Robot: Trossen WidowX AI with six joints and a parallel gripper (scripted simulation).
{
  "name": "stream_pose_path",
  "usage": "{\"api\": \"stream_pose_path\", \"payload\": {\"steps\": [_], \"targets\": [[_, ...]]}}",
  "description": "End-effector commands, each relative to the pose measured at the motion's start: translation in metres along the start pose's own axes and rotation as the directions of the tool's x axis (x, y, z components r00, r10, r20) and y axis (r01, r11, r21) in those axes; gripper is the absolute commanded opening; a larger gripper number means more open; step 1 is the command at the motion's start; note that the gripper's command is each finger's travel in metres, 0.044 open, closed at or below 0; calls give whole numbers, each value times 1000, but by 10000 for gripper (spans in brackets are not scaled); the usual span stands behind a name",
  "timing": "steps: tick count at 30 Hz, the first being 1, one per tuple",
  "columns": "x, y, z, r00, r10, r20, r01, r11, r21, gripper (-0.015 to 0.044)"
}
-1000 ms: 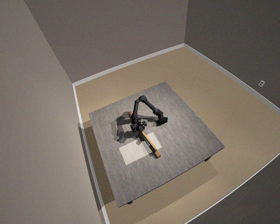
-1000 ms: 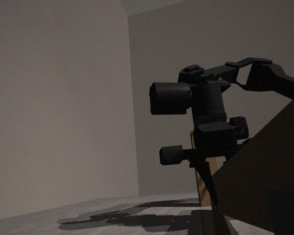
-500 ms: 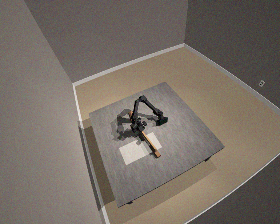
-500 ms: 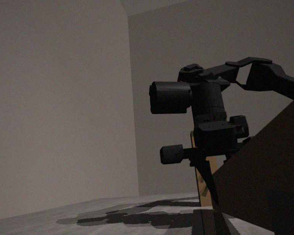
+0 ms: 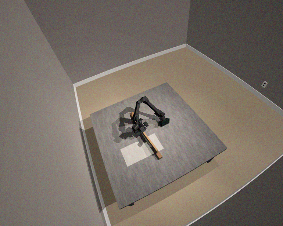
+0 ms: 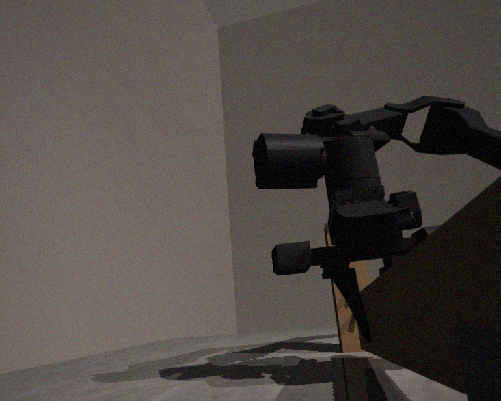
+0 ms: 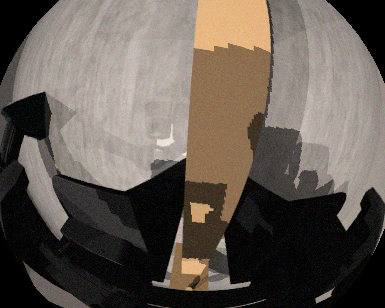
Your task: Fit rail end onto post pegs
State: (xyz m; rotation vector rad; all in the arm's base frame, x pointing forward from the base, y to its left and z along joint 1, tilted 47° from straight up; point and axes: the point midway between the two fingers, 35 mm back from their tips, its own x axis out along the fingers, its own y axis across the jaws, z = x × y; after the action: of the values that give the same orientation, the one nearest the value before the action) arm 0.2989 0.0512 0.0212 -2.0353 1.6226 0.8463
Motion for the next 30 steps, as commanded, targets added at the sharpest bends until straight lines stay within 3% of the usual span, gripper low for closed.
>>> {"api": "stream_pose_path", "payload": {"steps": [1,30], "targets": [[-7,-3,3,1000,-11,10,11,1000,-2,0],[-21,-3,3,1000,-11,11,11,1000,-2,0]]}}
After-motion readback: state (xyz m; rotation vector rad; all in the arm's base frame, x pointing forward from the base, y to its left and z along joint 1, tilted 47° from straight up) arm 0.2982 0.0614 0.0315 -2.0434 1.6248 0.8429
